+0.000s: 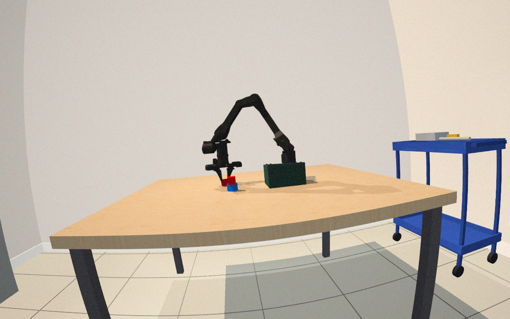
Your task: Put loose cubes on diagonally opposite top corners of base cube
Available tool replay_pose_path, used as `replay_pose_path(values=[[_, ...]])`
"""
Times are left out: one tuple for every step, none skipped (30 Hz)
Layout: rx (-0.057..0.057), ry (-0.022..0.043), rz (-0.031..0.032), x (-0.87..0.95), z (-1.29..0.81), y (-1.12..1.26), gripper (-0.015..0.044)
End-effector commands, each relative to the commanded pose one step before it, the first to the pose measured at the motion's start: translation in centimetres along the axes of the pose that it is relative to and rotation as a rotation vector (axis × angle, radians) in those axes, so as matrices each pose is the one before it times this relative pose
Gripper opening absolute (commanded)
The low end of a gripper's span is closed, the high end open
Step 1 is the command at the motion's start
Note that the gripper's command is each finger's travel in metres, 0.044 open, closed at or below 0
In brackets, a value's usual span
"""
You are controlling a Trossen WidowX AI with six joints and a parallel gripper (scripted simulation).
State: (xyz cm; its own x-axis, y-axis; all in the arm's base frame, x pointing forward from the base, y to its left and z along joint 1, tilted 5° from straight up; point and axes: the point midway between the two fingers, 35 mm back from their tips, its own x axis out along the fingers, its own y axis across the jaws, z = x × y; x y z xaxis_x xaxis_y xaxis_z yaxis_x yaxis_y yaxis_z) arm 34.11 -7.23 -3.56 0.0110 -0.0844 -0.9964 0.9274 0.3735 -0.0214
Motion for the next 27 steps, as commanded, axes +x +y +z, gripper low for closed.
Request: replay_pose_path(values=[[-0.0031, -0.00344, -0.00366, 0.153, 0.056, -0.057, 0.0105], [0.0, 0.0, 0.00001, -0.049, 0.005, 0.009, 0.0105], [0.0, -0.00001, 0.00004, -0.147, 0.014, 0.026, 0.0105], [0.0, -0.00001, 0.00007, -0.246, 0.023, 0.041, 0.0105], [0.0, -0.00001, 0.00008, -0.301, 0.027, 0.048, 0.0105], [0.0, -0.00001, 0.00008, -0.302, 0.025, 0.045, 0.0105], [0.0, -0.00001, 0.00007, -0.303, 0.024, 0.043, 0.0105], [0.0, -0.00001, 0.00007, -0.305, 0.022, 0.04, 0.0105], [0.0, -0.00001, 0.00007, -0.306, 0.02, 0.037, 0.0105], [0.0, -0.00001, 0.00007, -0.307, 0.019, 0.034, 0.0105], [0.0, 0.0, 0.00006, -0.308, 0.017, 0.032, 0.0105], [0.0, 0.0, 0.00006, -0.309, 0.015, 0.029, 0.0105], [0.0, 0.0, 0.00006, -0.31, 0.014, 0.026, 0.0105], [0.0, 0.0, 0.00005, -0.311, 0.012, 0.023, 0.0105], [0.0, 0.0, 0.00005, -0.312, 0.01, 0.021, 0.0105], [0.0, 0.00001, 0.00005, -0.313, 0.009, 0.018, 0.0105], [0.0, 0.00001, 0.00004, -0.314, 0.007, 0.015, 0.0105], [0.0, 0.00001, 0.00004, -0.315, 0.005, 0.012, 0.0105], [0.0, 0.00001, 0.00004, -0.316, 0.003, 0.009, 0.0105], [0.0, 0.00001, 0.00004, -0.316, 0.002, 0.006, 0.0105], [0.0, 0.00002, 0.00003, -0.317, 0.0, 0.003, 0.0105], [0.0, 0.00002, 0.00003, -0.318, -0.002, 0.0, 0.0105], [0.0, 0.00002, 0.00003, -0.318, -0.003, -0.002, 0.0105], [0.0, 0.00002, 0.00002, -0.319, -0.005, -0.005, 0.0105], [0.0, 0.00002, 0.00002, -0.32, -0.007, -0.008, 0.0105], [0.0, 0.00003, 0.00002, -0.32, -0.008, -0.011, 0.0105], [0.0, 0.00003, 0.00001, -0.321, -0.01, -0.014, 0.0105]])
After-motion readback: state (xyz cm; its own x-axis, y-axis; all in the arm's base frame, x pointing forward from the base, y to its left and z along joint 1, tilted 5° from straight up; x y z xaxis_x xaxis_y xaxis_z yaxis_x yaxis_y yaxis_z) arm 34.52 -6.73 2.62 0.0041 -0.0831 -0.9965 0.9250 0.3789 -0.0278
